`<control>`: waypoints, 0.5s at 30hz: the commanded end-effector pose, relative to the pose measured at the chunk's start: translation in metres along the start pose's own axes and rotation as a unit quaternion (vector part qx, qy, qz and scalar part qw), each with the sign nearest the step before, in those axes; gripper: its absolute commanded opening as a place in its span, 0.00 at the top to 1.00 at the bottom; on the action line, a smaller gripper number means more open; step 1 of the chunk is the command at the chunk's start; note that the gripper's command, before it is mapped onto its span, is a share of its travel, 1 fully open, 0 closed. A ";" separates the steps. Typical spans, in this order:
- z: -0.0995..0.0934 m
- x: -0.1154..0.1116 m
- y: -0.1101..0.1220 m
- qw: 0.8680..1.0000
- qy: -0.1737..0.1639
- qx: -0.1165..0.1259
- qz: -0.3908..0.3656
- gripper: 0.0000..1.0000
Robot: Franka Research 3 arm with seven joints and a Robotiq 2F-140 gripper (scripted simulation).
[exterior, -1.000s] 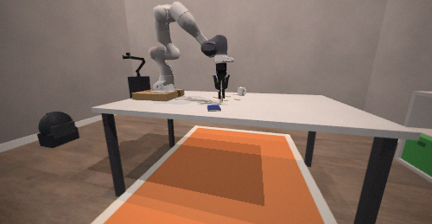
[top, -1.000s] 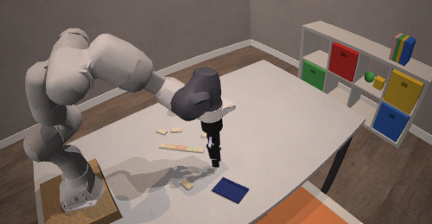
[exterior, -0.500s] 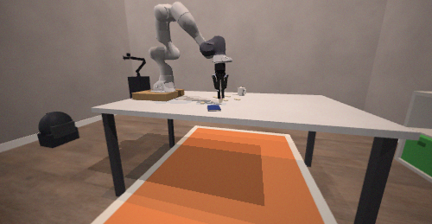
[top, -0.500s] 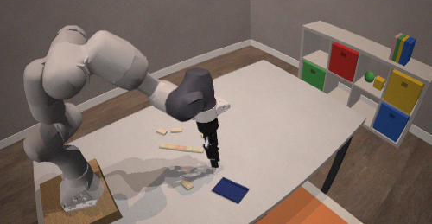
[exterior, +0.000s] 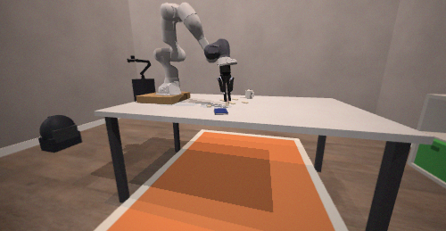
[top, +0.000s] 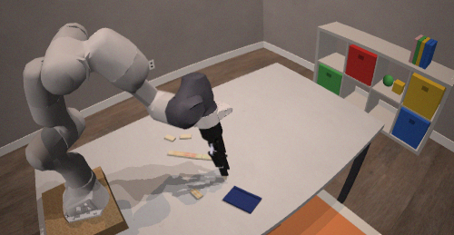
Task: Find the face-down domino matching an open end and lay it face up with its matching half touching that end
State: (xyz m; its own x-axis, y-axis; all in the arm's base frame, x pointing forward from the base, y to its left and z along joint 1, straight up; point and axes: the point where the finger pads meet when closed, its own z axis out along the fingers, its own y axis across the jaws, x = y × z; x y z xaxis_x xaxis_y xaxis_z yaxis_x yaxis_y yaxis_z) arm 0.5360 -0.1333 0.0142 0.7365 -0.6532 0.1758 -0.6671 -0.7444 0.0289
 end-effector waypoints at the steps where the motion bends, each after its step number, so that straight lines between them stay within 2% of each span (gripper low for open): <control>1: -0.002 0.003 -0.005 0.999 0.026 0.006 0.025 0.78; 15: -0.003 -0.004 -0.006 0.997 0.072 0.005 0.025 0.78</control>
State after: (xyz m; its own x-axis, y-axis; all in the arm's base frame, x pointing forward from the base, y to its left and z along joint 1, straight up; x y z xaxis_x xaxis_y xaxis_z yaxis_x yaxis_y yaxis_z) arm 0.5335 -0.1288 0.0144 0.7356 -0.6192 0.2746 -0.6513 -0.7580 0.0355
